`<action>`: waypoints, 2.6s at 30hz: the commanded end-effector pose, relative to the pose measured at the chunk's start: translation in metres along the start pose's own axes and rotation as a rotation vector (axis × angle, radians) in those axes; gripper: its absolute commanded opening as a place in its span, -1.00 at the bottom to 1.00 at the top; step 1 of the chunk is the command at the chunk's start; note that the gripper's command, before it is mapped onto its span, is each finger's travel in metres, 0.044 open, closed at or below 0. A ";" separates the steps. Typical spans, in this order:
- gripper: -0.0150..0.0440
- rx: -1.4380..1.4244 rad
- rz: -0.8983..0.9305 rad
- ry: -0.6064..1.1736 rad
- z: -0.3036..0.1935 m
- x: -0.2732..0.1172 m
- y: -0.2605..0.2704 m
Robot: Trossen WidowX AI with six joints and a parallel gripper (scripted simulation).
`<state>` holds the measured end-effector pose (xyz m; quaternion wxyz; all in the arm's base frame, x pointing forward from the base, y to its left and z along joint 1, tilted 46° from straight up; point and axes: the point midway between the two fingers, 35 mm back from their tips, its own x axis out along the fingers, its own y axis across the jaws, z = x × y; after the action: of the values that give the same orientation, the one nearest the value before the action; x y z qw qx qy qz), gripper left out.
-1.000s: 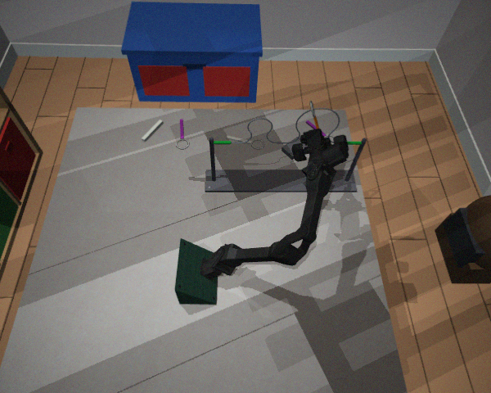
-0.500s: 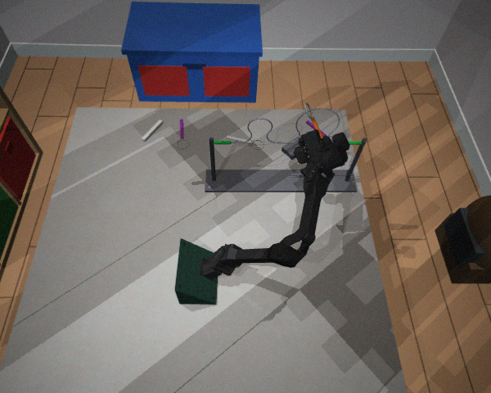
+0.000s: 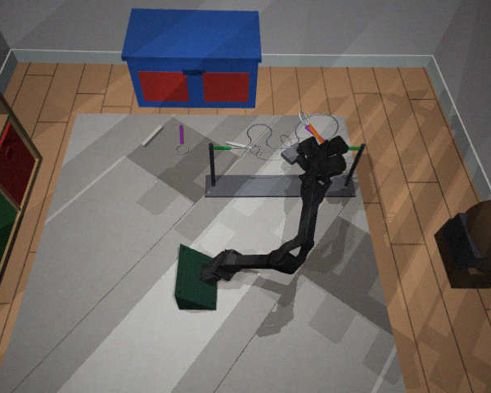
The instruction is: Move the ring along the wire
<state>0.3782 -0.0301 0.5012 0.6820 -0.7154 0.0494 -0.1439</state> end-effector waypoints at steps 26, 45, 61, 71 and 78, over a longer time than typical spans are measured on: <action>-1.00 -0.337 -0.158 -0.012 0.002 -0.004 -0.013; -1.00 -0.573 -0.284 0.008 0.006 -0.011 -0.020; -1.00 -0.772 -0.385 -0.018 0.011 -0.012 -0.027; -1.00 -0.889 -0.446 -0.034 0.014 -0.014 -0.030; -1.00 -0.966 -0.485 -0.045 0.016 -0.014 -0.031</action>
<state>0.3648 -0.0104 0.5294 0.2441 -0.9370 -0.0649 -0.2412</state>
